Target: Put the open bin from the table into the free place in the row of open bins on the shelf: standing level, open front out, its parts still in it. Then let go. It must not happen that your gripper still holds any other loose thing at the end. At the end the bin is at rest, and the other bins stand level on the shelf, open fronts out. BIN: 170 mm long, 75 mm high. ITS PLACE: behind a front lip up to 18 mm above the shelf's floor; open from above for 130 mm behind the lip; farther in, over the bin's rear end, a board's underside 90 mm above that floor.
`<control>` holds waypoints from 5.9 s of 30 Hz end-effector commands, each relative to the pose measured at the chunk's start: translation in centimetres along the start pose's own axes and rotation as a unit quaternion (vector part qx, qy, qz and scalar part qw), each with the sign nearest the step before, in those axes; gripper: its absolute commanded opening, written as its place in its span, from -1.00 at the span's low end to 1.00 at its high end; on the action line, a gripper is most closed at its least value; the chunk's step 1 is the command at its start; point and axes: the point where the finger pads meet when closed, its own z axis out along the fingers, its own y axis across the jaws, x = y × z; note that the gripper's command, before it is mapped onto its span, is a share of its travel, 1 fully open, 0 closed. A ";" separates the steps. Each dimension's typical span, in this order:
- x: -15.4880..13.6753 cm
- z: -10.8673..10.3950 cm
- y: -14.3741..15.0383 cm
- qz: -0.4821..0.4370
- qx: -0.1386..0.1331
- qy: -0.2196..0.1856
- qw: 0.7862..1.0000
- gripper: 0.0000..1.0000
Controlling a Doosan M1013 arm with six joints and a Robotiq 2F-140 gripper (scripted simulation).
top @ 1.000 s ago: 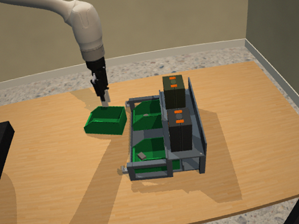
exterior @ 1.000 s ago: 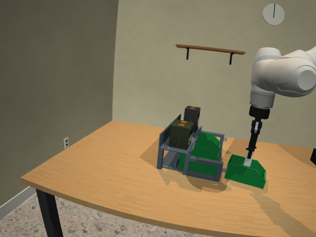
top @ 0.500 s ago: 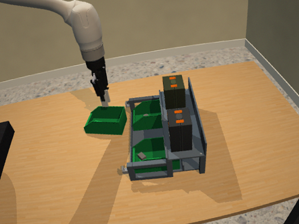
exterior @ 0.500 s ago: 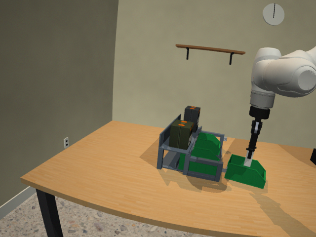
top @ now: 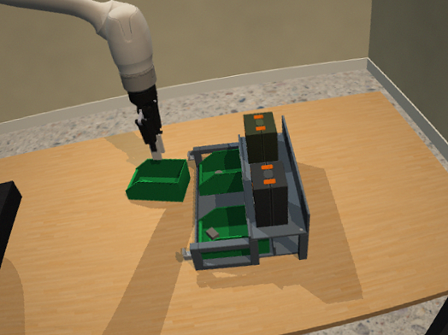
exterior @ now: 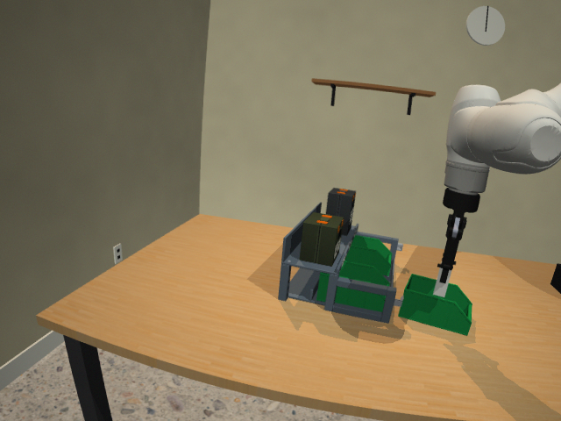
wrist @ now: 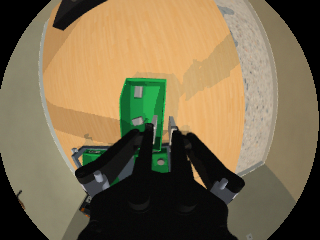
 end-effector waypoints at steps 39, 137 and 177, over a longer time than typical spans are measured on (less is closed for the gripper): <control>0.2 0.2 0.1 0.001 0.000 0.000 1.000 -0.69; 0.2 4.6 0.1 0.001 0.000 0.000 1.000 -1.00; 0.2 4.6 0.1 0.001 0.000 0.000 1.000 -1.00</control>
